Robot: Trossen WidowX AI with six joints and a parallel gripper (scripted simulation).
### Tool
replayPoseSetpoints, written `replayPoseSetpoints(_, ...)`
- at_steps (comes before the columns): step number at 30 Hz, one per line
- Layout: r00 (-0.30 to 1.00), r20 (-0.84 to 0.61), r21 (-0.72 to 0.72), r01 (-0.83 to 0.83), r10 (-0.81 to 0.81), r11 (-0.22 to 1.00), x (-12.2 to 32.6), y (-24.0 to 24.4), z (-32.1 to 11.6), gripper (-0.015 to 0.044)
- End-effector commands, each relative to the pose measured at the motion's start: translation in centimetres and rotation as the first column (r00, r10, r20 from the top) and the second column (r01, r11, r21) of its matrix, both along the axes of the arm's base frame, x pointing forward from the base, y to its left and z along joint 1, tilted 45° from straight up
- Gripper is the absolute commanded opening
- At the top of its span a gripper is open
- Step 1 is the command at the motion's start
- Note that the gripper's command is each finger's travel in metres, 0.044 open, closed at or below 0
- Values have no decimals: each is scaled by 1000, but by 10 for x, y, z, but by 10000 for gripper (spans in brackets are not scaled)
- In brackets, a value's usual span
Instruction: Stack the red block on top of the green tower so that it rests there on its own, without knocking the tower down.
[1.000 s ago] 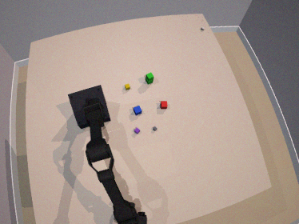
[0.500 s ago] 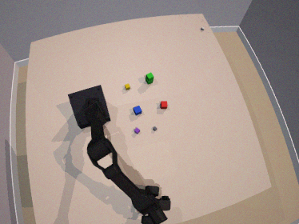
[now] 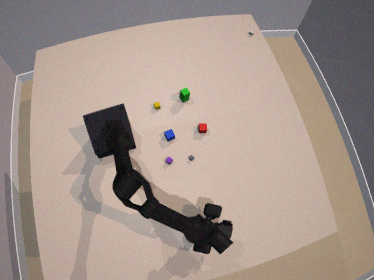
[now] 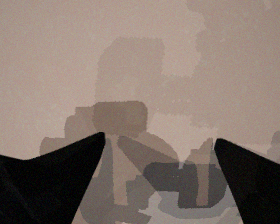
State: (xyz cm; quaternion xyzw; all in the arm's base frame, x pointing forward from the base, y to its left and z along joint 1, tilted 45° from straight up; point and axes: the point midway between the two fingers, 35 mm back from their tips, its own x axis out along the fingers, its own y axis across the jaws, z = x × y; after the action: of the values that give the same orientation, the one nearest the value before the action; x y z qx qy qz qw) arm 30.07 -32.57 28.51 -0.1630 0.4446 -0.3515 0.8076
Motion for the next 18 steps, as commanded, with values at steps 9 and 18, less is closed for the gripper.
replayPoseSetpoints(9, 997, -67, 169, -27, 39, 985, 63, 87, -75, 440)
replayPoseSetpoints(18, 985, -168, 224, -4, 42, 975, 85, 165, -130, 440)
